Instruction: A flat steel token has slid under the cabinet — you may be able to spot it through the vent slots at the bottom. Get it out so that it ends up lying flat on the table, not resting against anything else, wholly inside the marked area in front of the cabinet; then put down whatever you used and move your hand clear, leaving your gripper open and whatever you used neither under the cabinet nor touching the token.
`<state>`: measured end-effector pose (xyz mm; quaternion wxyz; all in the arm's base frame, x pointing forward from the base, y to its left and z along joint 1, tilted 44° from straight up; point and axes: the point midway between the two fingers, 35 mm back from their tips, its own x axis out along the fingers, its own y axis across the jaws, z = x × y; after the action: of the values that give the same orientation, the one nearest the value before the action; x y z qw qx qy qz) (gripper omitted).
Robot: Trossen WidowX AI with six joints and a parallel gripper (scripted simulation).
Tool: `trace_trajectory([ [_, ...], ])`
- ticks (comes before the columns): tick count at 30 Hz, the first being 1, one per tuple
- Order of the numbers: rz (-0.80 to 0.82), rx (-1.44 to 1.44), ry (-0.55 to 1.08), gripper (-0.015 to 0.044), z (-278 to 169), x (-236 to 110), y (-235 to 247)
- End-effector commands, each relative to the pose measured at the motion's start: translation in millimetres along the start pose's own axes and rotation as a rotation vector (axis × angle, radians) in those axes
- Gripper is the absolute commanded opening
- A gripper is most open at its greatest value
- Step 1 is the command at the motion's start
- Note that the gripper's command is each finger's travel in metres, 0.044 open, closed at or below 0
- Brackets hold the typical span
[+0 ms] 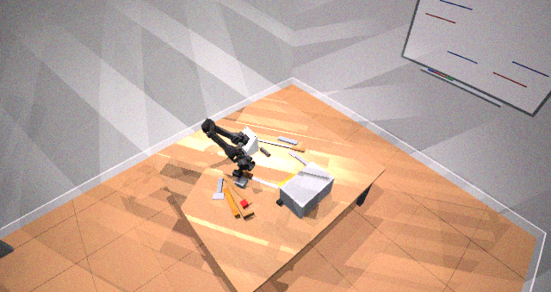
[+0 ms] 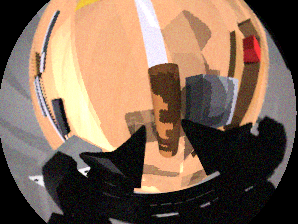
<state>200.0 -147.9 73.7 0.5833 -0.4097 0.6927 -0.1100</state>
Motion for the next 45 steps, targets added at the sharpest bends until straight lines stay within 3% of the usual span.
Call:
trace_trajectory([
  [1, -0.006, 0.001, 0.005, 0.0270, -0.3, 1.0, -0.2],
  [10, -0.007, 0.008, 0.006, 0.0270, -6.9, 4.8, -2.8],
  [33, -0.005, -0.002, -0.004, 0.0116, -1.7, 2.2, -1.7],
  [38, -0.005, -0.002, -0.004, 0.0000, -1.9, 2.1, -1.7],
  [45, -0.005, 0.003, -0.002, 0.0000, 2.1, 2.1, -2.1],
])
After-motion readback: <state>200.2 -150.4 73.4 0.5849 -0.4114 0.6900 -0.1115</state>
